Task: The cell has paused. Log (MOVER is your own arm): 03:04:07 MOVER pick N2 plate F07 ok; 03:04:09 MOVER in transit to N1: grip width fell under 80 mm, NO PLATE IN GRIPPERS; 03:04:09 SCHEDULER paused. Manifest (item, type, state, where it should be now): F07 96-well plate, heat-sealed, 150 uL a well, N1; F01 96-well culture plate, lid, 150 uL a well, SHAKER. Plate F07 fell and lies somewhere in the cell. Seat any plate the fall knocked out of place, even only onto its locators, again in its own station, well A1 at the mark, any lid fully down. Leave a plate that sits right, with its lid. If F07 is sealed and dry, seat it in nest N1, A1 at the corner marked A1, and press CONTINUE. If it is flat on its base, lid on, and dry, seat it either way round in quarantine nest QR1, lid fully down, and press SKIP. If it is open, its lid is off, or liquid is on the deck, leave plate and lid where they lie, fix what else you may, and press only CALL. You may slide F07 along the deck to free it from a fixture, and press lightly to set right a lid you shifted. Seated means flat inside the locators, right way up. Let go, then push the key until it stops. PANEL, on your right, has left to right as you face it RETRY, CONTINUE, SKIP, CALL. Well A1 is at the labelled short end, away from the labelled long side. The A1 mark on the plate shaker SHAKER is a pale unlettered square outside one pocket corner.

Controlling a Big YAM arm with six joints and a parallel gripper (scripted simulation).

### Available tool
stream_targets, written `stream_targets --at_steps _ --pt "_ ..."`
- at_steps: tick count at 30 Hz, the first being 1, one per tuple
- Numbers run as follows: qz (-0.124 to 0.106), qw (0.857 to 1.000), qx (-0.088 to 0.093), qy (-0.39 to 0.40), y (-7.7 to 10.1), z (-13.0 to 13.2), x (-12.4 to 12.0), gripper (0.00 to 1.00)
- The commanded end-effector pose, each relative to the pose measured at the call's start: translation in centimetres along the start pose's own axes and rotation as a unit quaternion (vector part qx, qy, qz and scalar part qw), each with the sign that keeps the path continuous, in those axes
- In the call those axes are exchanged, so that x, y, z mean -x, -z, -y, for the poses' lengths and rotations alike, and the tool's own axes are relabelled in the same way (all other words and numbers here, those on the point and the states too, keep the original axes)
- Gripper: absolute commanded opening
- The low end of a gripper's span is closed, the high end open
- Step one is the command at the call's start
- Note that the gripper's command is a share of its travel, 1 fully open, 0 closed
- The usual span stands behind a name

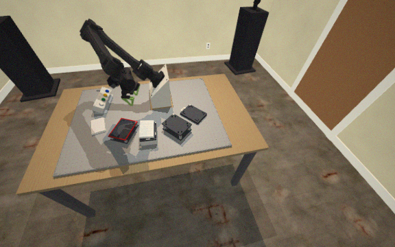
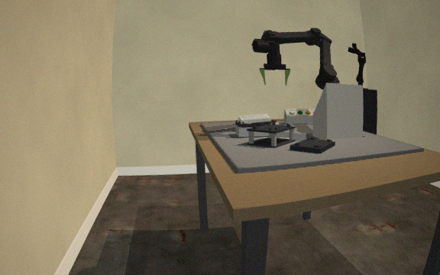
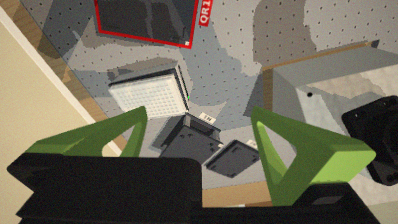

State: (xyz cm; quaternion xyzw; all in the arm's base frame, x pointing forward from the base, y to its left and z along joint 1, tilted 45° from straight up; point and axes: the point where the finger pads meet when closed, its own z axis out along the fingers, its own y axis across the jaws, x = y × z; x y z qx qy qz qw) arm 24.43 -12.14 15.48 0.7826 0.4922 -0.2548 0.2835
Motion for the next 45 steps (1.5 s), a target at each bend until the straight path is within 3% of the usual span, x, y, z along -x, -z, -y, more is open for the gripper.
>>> stream_targets --at_steps 1,8,45 --pt "0.0 0.99 0.002 -0.141 0.4 -0.3 3.1 1.0" --pt "-0.001 0.982 0.001 -0.189 0.4 -0.5 5.4 1.0" --pt "0.001 0.978 -0.004 -0.208 0.4 -0.5 5.4 1.0"
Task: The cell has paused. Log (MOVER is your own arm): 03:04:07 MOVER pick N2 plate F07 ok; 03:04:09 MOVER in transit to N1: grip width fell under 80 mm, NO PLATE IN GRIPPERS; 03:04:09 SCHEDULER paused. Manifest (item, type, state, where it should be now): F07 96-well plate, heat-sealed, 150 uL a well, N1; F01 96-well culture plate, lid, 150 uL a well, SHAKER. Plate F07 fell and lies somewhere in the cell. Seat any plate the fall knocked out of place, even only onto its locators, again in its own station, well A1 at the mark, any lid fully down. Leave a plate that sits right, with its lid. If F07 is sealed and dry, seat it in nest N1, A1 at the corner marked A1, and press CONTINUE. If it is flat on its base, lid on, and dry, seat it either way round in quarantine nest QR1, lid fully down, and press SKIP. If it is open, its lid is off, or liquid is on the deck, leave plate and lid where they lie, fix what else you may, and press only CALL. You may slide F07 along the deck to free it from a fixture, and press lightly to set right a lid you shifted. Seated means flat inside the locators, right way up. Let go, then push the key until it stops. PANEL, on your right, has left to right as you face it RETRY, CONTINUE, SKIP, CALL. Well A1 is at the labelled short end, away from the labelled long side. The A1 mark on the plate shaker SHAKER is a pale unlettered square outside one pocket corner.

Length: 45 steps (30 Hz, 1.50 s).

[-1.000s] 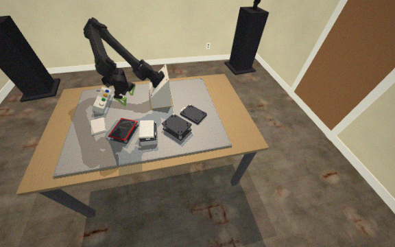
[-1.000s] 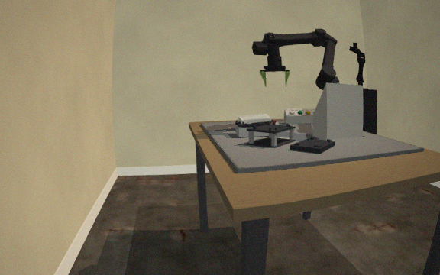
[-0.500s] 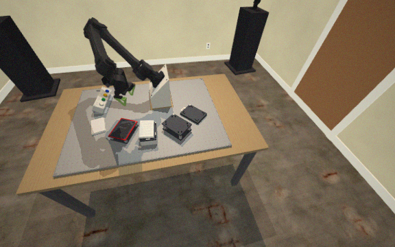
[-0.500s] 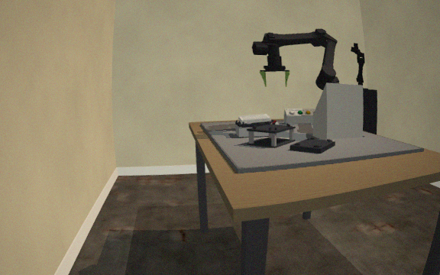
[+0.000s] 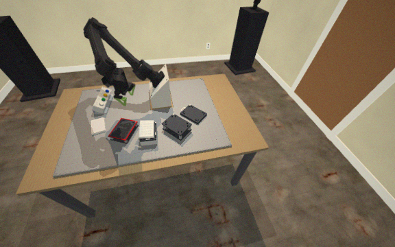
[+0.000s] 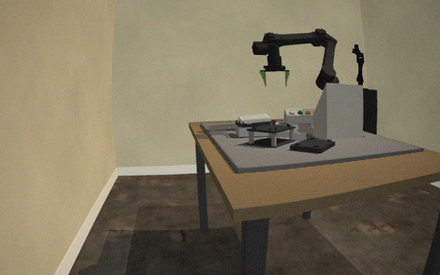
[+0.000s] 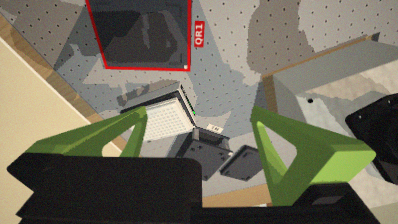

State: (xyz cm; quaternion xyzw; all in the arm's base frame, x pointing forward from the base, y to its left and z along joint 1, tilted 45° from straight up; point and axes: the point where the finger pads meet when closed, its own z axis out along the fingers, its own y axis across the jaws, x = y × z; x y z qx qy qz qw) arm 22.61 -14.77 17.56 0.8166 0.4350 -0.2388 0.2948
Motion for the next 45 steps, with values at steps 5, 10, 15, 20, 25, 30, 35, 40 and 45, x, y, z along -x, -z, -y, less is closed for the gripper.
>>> stream_targets --at_steps 5,10,15,20,25,30,35,40,45 --pt "-0.001 0.99 0.003 -0.14 1.0 -0.8 3.0 1.0" --pt "0.003 0.983 -0.006 -0.183 1.0 -0.5 5.5 1.0" --pt "0.002 0.977 -0.006 -0.211 1.0 -0.3 6.9 1.0" --pt "0.003 0.968 -0.014 -0.251 1.0 0.1 9.4 1.0" --pt "0.002 0.952 -0.013 -0.307 1.0 0.3 11.3 1.0" --pt "0.003 0.948 -0.011 -0.317 1.0 0.3 11.3 1.0" --pt "0.003 0.948 -0.011 -0.317 1.0 0.3 11.3 1.0" --pt "0.003 0.948 -0.011 -0.317 1.0 0.3 11.3 1.0" --pt "0.003 0.948 -0.011 -0.317 1.0 0.3 11.3 1.0"
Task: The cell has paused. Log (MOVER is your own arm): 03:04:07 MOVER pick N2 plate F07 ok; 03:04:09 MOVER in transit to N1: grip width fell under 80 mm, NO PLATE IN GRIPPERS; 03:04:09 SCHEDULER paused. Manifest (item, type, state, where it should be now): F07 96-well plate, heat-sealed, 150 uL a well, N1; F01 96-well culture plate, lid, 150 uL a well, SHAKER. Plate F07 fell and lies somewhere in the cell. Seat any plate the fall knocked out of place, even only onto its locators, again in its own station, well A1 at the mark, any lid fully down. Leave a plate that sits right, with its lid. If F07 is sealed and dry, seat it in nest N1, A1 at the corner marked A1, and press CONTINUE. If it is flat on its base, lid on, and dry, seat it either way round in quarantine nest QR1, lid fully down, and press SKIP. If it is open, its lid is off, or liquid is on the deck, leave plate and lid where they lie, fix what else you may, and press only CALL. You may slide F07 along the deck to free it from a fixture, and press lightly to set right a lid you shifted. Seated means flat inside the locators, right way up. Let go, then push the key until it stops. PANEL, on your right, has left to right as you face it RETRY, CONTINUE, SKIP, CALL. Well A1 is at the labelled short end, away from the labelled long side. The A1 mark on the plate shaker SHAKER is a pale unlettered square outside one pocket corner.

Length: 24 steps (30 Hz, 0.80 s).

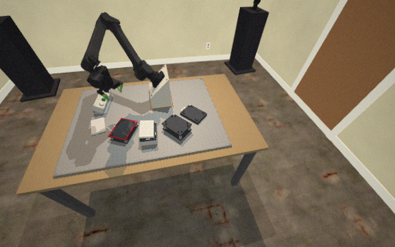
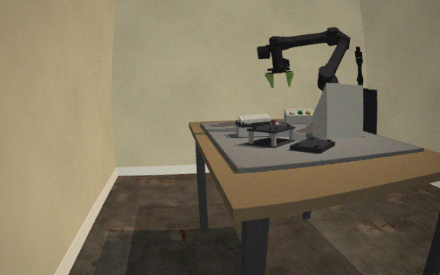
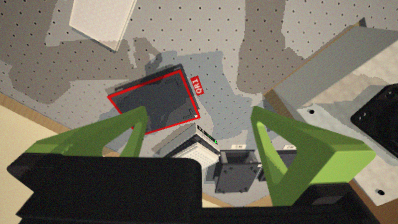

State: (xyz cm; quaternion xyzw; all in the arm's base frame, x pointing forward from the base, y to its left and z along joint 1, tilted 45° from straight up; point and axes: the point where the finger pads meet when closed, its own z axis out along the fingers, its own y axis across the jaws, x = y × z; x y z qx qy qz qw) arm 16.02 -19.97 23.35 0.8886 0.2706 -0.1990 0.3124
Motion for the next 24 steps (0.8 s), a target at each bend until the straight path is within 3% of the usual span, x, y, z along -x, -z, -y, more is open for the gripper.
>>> stream_targets --at_steps 1,14,19,24 --pt "-0.011 0.99 0.015 -0.14 1.4 -1.6 0.7 1.0" --pt "-0.011 0.99 0.015 -0.14 1.4 -1.6 0.7 1.0" --pt "-0.012 0.99 0.014 -0.142 1.4 -1.4 2.2 1.0" --pt "-0.016 0.981 0.014 -0.192 1.3 -1.1 4.6 1.0"
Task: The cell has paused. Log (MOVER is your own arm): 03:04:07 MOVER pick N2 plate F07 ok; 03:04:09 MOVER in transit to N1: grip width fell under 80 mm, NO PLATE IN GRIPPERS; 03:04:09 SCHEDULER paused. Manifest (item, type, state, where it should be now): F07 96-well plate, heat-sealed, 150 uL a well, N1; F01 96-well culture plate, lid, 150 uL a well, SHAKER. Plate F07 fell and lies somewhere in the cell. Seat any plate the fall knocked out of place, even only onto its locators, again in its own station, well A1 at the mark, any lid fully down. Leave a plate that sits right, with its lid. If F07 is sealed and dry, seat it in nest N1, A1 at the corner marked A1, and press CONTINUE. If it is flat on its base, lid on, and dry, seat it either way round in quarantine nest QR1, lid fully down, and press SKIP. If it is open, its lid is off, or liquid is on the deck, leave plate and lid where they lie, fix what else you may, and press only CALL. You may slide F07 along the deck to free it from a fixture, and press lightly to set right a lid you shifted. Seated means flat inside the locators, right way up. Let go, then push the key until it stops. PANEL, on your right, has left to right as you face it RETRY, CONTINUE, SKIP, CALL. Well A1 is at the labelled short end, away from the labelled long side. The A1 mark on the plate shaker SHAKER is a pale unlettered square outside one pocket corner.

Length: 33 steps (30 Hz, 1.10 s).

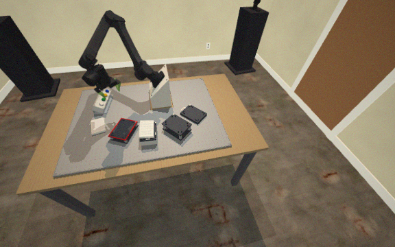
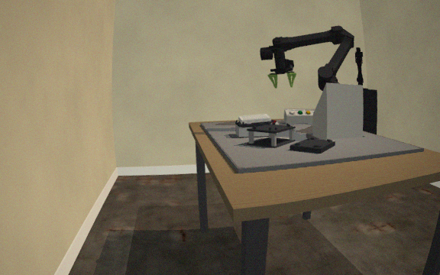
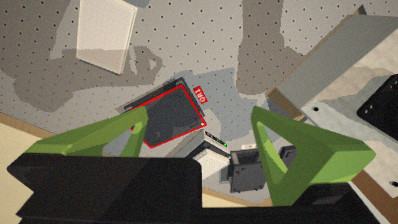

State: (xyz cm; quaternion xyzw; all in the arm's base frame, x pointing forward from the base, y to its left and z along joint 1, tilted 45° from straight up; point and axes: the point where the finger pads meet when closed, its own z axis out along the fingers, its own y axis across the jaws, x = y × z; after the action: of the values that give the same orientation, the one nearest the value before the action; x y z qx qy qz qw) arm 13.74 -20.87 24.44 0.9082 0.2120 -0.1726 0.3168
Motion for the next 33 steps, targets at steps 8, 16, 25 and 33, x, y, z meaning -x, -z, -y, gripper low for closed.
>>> stream_targets --at_steps 8,16,25,33 --pt "-0.025 0.979 0.065 -0.194 3.3 -3.4 7.3 1.0" --pt "-0.013 0.977 0.03 -0.212 1.2 -1.5 7.8 1.0" --pt "-0.019 0.968 0.046 -0.245 1.1 -3.8 8.4 1.0" --pt "-0.02 0.969 0.057 -0.241 -0.2 -6.9 9.3 1.0"
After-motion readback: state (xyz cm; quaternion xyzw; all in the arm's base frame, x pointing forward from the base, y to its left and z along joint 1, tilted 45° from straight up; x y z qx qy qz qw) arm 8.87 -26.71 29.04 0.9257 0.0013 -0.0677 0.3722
